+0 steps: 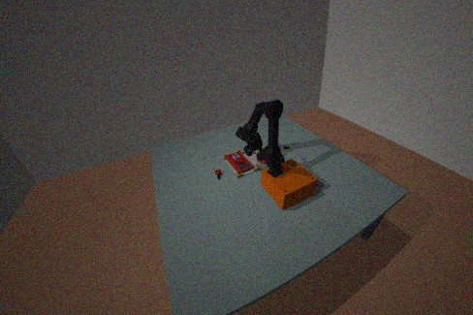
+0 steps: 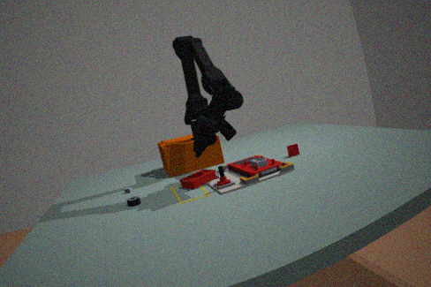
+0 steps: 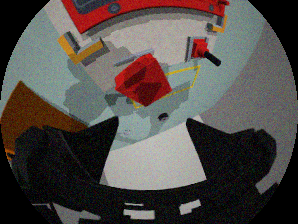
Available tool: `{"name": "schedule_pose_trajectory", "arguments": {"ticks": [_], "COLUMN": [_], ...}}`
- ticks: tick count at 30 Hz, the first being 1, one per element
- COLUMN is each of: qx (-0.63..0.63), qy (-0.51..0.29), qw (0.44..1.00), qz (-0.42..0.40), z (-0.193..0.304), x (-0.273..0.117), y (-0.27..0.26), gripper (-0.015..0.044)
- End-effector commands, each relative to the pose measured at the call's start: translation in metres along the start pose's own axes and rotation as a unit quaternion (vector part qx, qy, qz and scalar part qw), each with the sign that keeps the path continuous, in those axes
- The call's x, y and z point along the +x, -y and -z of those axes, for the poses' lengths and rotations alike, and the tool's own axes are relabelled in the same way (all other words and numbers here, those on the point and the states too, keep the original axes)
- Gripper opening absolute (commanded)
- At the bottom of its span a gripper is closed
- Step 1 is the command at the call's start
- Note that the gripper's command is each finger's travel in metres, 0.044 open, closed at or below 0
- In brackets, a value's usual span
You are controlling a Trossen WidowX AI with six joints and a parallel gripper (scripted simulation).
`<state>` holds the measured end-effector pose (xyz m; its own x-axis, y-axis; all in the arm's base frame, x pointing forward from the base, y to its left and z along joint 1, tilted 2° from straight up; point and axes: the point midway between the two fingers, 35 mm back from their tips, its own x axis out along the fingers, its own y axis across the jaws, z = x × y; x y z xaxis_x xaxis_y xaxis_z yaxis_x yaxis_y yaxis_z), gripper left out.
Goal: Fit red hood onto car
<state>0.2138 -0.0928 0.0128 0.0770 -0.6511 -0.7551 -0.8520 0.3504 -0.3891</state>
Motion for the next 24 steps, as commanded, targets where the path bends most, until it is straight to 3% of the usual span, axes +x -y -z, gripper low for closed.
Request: {"name": "schedule_pose_trajectory", "arguments": {"ticks": [1,6,11,18,22,24], "qx": [0.17,0.382,0.573,0.782,0.86,0.878], "qy": [0.025,0.036,0.025,-0.021,-0.061,-0.076], "qw": [0.984,0.915,0.794,0.552,0.384,0.326], "qz": [-0.055,-0.128,-0.199,-0.289,-0.33,-0.342], "z": [0.0,0.002,0.005,0.013,0.019,0.022], "x": [0.006,0.013,0.018,0.022,0.023,0.024], "y": [0.002,0.005,0.009,0.019,0.026,0.029], "gripper": [0.044,0.044,0.044,0.044,0.044,0.044]}}
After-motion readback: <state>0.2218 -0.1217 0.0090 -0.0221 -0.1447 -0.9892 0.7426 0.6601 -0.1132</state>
